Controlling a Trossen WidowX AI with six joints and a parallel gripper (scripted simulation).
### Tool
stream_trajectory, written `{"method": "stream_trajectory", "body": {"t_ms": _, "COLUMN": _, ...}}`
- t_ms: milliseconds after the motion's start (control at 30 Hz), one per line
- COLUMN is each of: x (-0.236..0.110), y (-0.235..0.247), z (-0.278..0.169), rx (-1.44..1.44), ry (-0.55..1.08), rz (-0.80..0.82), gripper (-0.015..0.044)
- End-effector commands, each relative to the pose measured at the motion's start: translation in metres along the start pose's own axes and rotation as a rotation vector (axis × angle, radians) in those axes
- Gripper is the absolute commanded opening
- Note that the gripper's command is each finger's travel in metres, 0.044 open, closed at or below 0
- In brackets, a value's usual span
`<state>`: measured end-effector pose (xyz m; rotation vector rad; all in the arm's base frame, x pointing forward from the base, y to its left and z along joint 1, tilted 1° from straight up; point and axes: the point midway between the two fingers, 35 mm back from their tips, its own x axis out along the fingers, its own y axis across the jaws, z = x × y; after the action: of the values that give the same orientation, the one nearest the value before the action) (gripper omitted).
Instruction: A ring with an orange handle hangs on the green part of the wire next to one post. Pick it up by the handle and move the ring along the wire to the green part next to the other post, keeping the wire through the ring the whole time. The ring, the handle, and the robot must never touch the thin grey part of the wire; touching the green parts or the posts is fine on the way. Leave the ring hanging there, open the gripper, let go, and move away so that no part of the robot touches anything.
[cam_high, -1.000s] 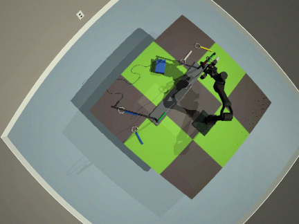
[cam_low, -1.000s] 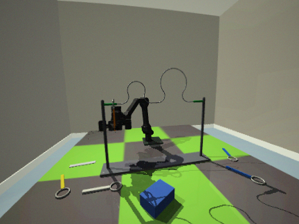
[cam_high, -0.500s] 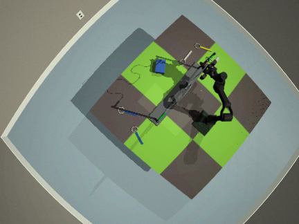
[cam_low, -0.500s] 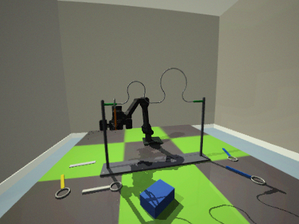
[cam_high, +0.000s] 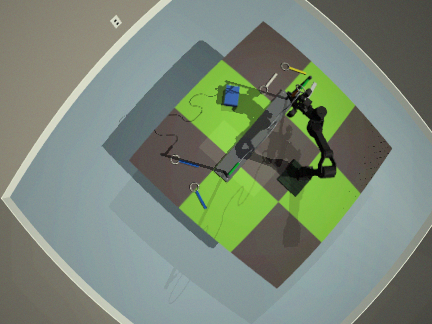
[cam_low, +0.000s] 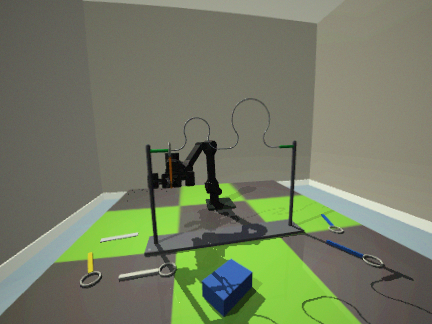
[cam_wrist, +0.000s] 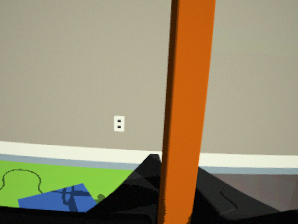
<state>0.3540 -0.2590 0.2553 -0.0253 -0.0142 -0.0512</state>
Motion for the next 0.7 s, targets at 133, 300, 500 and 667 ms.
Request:
{"method": "stream_trajectory", "body": {"t_ms": 133, "x": 0.000, "y": 0.009, "z": -0.003, "rx": 0.021, "ry": 0.005, "rz": -0.005, "gripper": -0.0150}}
{"method": "stream_trajectory", "body": {"t_ms": 300, "x": 0.000, "y": 0.016, "z": -0.003, "rx": 0.040, "ry": 0.005, "rz": -0.004, "gripper": -0.0150}}
{"method": "stream_trajectory", "body": {"t_ms": 500, "x": 0.000, "y": 0.027, "z": -0.003, "rx": 0.082, "ry": 0.004, "rz": -0.004, "gripper": -0.0150}}
{"method": "stream_trajectory", "body": {"t_ms": 667, "x": 0.000, "y": 0.039, "z": -0.002, "rx": 0.137, "ry": 0.003, "rz": -0.003, "gripper": -0.0150}}
